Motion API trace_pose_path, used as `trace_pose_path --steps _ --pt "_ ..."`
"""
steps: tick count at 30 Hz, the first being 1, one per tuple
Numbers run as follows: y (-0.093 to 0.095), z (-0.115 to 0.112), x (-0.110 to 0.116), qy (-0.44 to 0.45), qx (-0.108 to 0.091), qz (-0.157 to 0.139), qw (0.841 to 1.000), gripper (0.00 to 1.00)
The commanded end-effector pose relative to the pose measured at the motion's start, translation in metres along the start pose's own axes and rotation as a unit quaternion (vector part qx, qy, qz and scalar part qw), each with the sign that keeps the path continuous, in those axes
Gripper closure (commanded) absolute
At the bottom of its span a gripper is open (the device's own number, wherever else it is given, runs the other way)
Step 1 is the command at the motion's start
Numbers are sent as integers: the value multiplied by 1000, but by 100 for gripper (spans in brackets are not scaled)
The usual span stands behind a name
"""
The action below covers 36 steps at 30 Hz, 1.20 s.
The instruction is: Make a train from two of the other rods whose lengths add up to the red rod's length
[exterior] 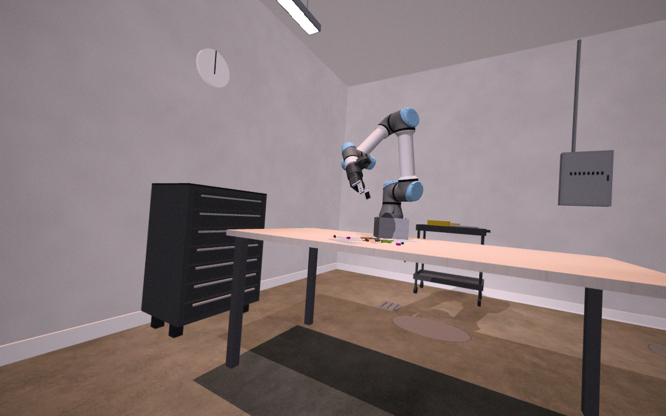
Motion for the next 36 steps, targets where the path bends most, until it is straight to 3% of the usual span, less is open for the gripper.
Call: trace_pose_path --steps 1,4,6,8,12,21,23,29,36 --pt "17 -36 8 63 -36 -40 997 0" --pt "26 -60 14 102 -58 -68 991 0" --pt "26 -60 14 102 -58 -68 991 0" --pt "33 -87 20 143 -78 -99 982 0" --pt "39 -120 28 190 -100 -141 966 0" --pt "42 -194 46 286 -130 -243 918 0" --pt "42 -194 46 286 -130 -243 918 0" --pt "40 -217 52 313 -134 -278 898 0" --pt "39 -220 52 316 -134 -282 896 0"
Point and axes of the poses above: the point where the finger pads meet when closed, its own y axis out along the fingers, its own z axis across the jaws, x = y × z, the point moved 2 cm from there along -y, back along the fingers, and after that the axes turned 10 degrees about -y, right-handed, at the moved point
